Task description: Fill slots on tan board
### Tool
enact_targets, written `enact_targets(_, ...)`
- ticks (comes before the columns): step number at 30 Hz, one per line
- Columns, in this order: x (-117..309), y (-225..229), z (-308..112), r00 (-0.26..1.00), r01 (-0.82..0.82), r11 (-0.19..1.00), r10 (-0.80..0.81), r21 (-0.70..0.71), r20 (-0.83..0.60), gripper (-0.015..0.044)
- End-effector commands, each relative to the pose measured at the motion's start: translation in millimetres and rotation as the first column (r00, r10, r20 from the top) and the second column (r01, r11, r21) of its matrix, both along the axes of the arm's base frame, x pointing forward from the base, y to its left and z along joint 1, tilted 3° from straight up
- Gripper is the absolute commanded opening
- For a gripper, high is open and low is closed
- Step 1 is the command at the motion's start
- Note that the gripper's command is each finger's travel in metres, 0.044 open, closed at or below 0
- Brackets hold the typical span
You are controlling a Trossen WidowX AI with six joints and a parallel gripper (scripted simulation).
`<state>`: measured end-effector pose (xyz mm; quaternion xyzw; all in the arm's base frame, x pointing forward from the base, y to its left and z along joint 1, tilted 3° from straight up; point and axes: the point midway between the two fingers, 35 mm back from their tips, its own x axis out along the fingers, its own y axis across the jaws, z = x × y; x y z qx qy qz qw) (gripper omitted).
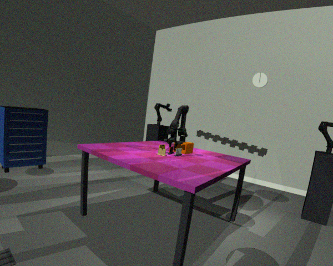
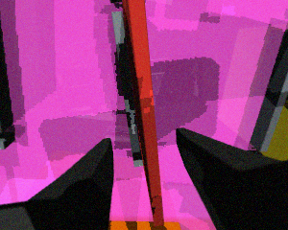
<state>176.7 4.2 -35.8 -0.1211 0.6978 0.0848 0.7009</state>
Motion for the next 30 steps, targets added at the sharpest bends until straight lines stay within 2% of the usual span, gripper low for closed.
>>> enact_targets(1,-1.0,-1.0,-6.1,1.000,-0.007,1.000,0.007,-0.004,-0.003,0.0183)
enact_targets(6,-1.1,-1.3,-11.8,1.000,-0.007,1.000,0.007,-0.004,-0.003,0.0183)
enact_targets(12,-1.1,-1.3,-11.8,1.000,-0.007,1.000,0.007,-0.004,-0.003,0.0026)
enact_targets(15,-1.1,-1.3,-11.8,1.000,-0.007,1.000,0.007,-0.004,-0.003,0.0006)
enact_targets(30,-1.0,-0.6,-0.2,1.000,-0.007,1.000,0.007,-0.004,-0.003,0.0000)
